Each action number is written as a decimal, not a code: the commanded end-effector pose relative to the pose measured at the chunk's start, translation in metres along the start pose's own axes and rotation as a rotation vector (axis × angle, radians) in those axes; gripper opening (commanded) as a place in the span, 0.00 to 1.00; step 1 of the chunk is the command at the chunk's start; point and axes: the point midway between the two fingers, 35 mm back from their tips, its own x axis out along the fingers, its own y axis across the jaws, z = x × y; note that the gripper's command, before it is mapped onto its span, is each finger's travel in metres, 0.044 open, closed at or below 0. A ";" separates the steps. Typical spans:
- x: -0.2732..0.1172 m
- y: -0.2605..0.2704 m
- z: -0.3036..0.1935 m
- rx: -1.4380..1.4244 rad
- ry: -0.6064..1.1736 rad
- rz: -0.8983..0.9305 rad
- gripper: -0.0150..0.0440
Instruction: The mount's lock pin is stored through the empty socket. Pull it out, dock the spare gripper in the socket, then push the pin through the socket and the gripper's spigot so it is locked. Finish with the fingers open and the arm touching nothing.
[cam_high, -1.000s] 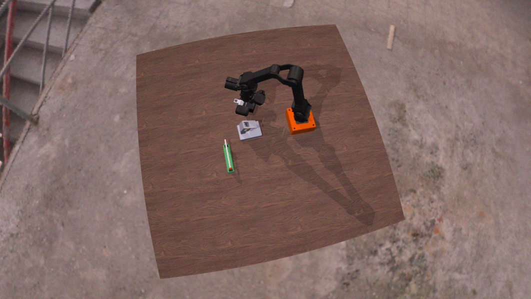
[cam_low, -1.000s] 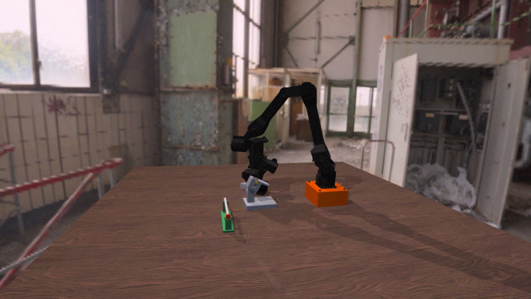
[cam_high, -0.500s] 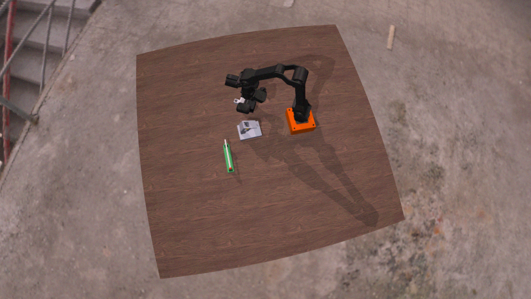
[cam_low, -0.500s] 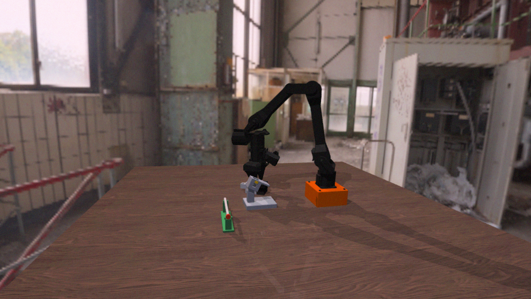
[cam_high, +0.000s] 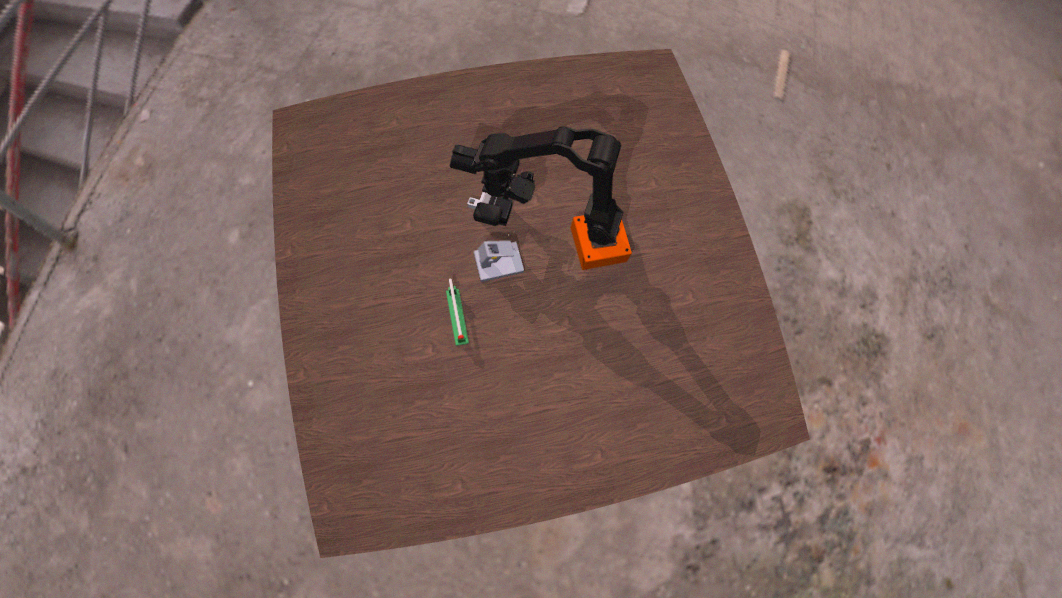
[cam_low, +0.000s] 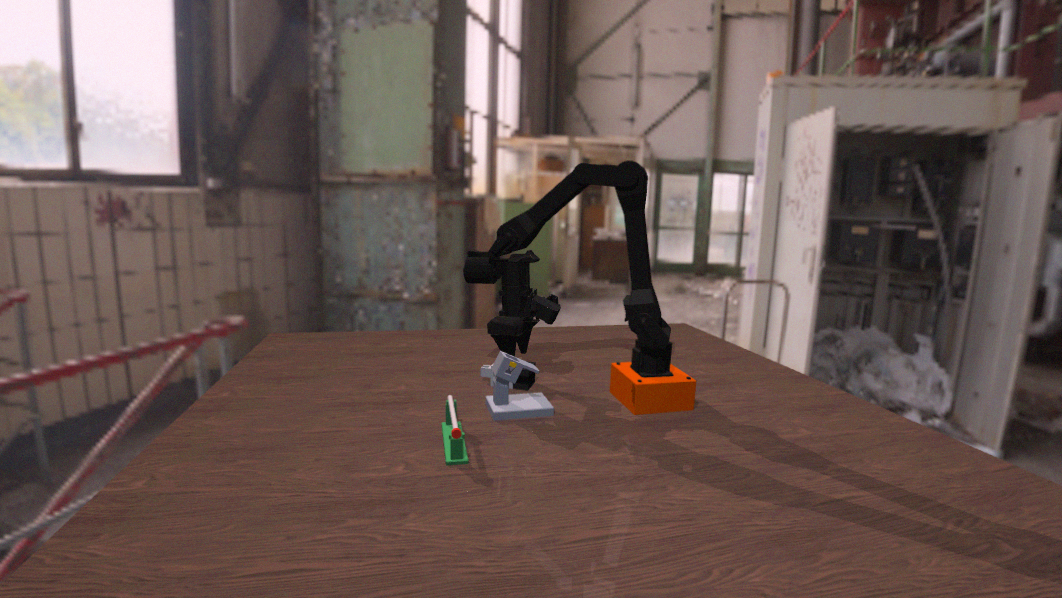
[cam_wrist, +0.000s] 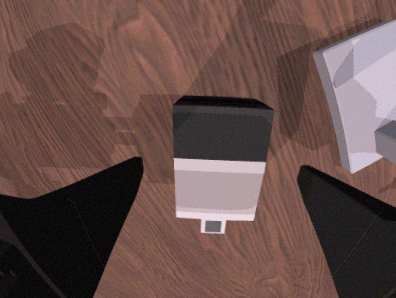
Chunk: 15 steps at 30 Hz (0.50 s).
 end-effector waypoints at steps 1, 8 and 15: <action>0.000 0.000 0.000 0.000 0.000 0.000 1.00; 0.000 0.000 0.000 0.000 0.000 0.000 1.00; -0.035 0.000 0.000 0.000 0.000 0.000 1.00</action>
